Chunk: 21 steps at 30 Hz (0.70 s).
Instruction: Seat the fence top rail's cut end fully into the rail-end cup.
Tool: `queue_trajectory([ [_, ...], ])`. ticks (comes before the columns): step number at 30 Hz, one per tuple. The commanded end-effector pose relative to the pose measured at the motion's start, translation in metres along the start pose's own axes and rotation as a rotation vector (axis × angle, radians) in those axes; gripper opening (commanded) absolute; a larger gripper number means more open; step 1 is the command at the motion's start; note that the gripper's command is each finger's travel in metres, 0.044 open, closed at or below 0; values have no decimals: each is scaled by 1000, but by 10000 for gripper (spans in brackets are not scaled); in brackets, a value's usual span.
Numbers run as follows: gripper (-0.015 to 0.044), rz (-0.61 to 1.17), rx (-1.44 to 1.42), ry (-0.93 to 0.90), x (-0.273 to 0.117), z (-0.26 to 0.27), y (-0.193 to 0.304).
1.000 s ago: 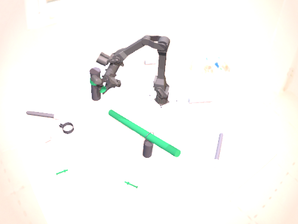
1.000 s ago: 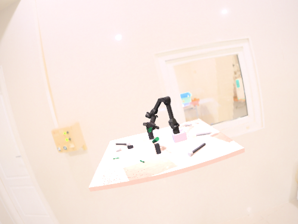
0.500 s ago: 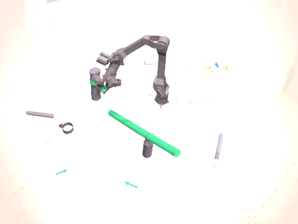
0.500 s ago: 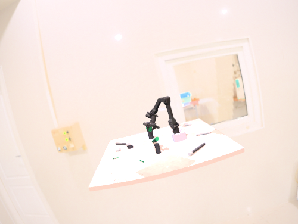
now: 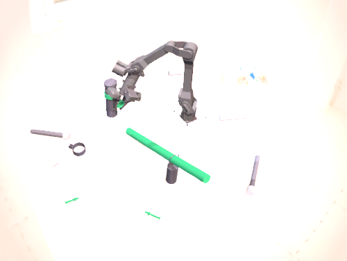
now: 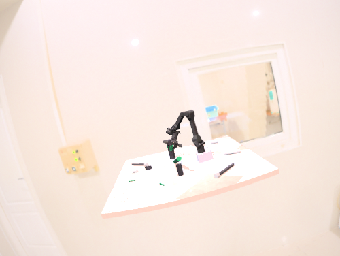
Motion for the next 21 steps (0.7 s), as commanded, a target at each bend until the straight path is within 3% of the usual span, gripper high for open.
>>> queue_trajectory([
  [1,0,0,0,0,0,0,0],
  [2,0,0,0,0,0,0,0],
  [18,420,-1,0,-1,-10,-7,-12],
  [21,440,-1,0,-1,-18,-11,-21],
])
Point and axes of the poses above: the point midway between the two fingers, 35 mm back from their tips, its own x axis out along the fingers, its own z axis across the jaws, y = z × x, the point moved 5 cm from there along -x, back along the fingers, and after that the axes turned 2 degrees about x, right-handed, at the moved point
